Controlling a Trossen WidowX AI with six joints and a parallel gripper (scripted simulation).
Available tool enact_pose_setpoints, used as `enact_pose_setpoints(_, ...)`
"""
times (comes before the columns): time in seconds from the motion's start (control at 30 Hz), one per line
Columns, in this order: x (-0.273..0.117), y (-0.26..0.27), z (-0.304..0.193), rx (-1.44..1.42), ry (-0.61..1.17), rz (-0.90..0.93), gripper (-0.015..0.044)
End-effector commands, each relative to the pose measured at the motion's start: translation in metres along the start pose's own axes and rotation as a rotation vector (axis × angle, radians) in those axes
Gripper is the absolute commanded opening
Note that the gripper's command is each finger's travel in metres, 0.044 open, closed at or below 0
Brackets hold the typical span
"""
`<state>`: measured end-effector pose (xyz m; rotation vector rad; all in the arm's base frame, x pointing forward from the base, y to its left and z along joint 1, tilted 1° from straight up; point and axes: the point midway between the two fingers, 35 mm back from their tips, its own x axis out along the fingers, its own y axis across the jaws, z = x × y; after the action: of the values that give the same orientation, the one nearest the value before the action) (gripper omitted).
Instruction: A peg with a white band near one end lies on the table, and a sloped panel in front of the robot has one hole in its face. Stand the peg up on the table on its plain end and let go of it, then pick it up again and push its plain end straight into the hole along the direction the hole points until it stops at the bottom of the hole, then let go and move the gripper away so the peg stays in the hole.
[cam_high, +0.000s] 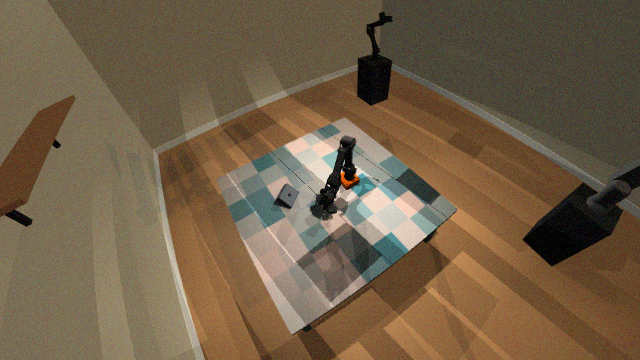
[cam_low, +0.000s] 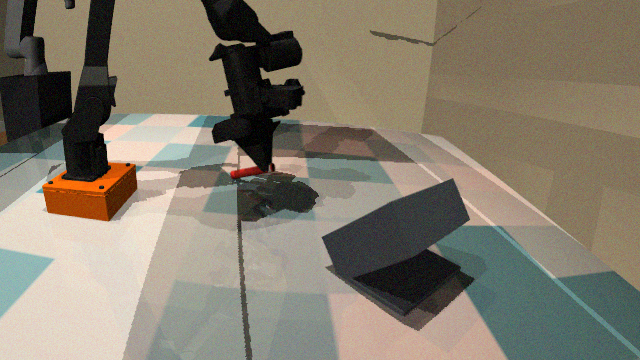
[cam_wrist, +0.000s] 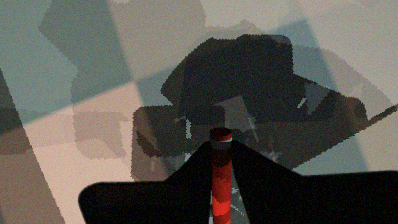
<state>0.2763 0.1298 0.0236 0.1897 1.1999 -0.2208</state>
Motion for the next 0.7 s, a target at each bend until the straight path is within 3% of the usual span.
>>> enact_pose_setpoints(0.0,-0.003,0.0,-0.001,0.003,-0.037,-0.001,0.0049)
enact_pose_setpoints(0.67,-0.013,0.0,-0.009,0.004,-0.209,-0.001,0.0049)
